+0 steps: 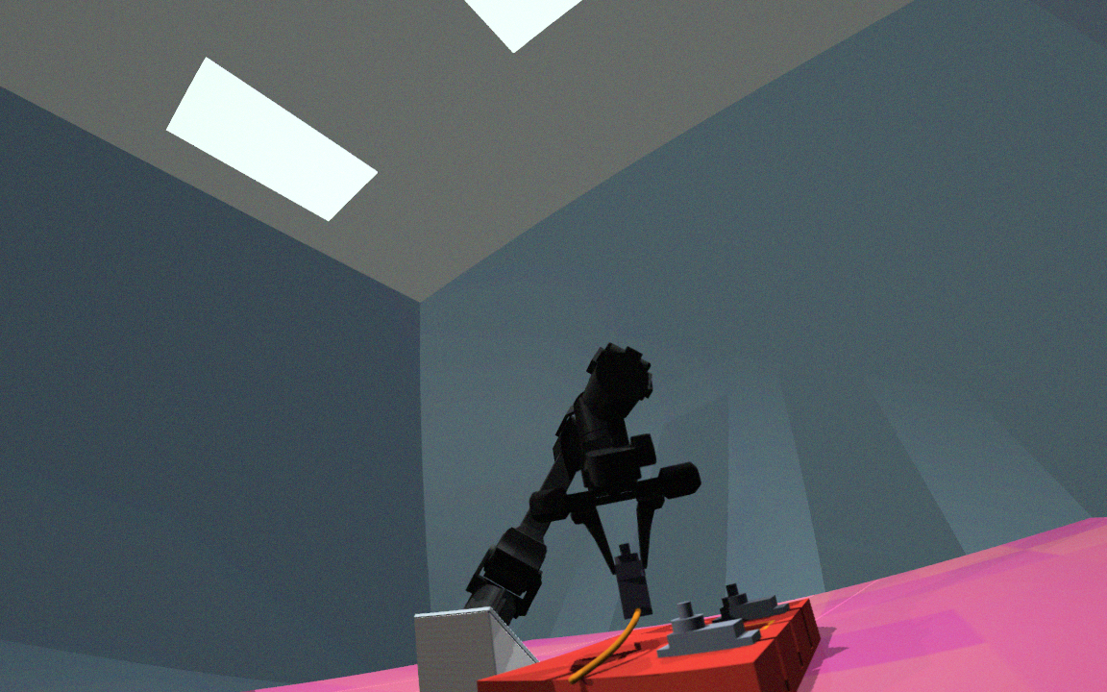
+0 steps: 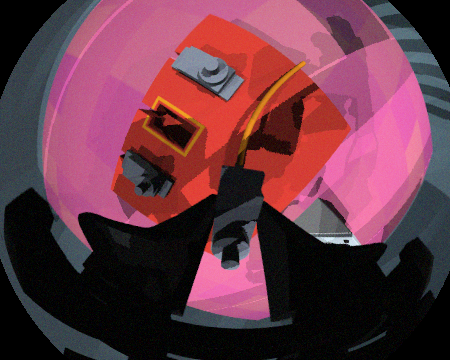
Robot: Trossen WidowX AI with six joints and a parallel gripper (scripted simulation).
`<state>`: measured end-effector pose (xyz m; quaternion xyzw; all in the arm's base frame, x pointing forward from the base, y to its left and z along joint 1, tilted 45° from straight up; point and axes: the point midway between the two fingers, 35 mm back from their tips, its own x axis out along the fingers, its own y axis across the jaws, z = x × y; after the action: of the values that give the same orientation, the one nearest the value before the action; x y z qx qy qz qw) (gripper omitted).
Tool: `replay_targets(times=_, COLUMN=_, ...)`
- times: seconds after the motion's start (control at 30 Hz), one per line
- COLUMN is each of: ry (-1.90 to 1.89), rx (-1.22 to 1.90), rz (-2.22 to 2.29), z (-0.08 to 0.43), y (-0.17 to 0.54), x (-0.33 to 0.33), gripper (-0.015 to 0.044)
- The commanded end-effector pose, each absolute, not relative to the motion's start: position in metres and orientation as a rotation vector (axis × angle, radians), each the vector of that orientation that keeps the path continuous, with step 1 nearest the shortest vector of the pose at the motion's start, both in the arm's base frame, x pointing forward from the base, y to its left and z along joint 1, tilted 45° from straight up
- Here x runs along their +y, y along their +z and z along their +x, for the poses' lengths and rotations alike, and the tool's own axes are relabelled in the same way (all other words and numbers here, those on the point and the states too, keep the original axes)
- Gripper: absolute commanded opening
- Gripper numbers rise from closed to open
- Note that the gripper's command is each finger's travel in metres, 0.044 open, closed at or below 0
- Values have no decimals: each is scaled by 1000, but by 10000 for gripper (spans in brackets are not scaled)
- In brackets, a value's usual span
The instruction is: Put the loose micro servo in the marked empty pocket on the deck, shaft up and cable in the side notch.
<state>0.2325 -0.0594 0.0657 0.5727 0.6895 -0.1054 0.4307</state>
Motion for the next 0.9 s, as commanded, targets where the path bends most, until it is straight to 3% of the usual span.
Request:
replay_targets(times=0.0, ry=-115, rx=1698, rz=1313, z=233, y=66, x=-59, gripper=0)
replay_targets(times=0.87, ry=581, rx=1464, rz=632, z=233, y=66, x=-59, gripper=0)
